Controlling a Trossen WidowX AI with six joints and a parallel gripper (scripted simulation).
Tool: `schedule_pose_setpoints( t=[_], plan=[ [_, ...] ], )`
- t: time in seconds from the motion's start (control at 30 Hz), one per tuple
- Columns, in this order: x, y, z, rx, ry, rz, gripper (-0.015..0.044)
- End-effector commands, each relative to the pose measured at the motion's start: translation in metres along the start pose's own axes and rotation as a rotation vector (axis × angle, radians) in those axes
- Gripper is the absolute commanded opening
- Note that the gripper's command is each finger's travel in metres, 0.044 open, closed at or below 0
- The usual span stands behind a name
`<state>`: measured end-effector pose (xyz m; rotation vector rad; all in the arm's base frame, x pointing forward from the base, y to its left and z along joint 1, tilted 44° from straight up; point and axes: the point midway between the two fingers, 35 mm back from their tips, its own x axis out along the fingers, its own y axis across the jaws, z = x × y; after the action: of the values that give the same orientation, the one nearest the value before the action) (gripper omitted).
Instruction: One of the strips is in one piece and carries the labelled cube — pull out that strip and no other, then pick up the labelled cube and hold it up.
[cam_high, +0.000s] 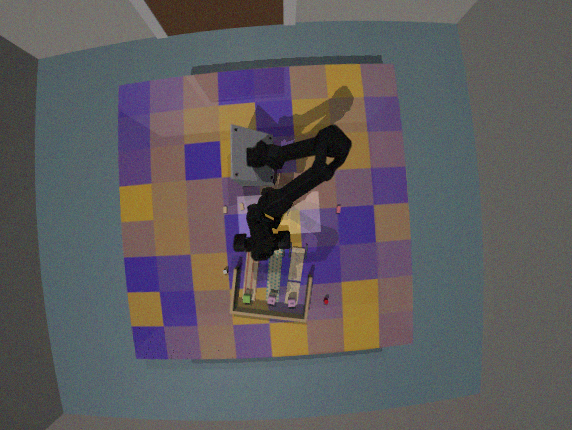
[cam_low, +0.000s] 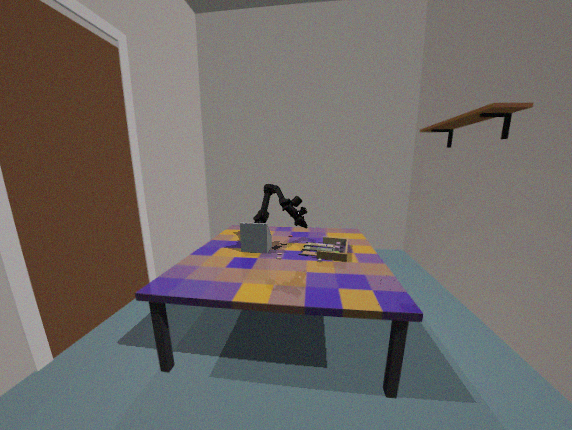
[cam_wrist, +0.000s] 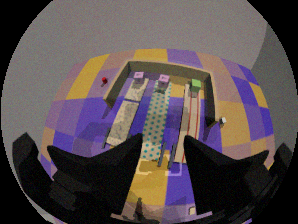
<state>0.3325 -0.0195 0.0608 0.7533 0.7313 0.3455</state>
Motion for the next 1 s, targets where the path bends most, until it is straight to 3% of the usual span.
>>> schedule_pose_setpoints(
  t=[0.0, 0.1, 0.37, 0.97],
  plan=[
    [0.041, 0.005, -0.005, 0.056, 0.263, -0.034, 0.0085],
    [0.058, 0.009, -0.011, 0.081, 0.398, -0.052, 0.0006],
    [0.088, 0.03, -0.034, 0.123, 0.736, -0.098, 0.0],
    [0.089, 0.03, -0.035, 0.123, 0.744, -0.099, 0.0]
  ],
)
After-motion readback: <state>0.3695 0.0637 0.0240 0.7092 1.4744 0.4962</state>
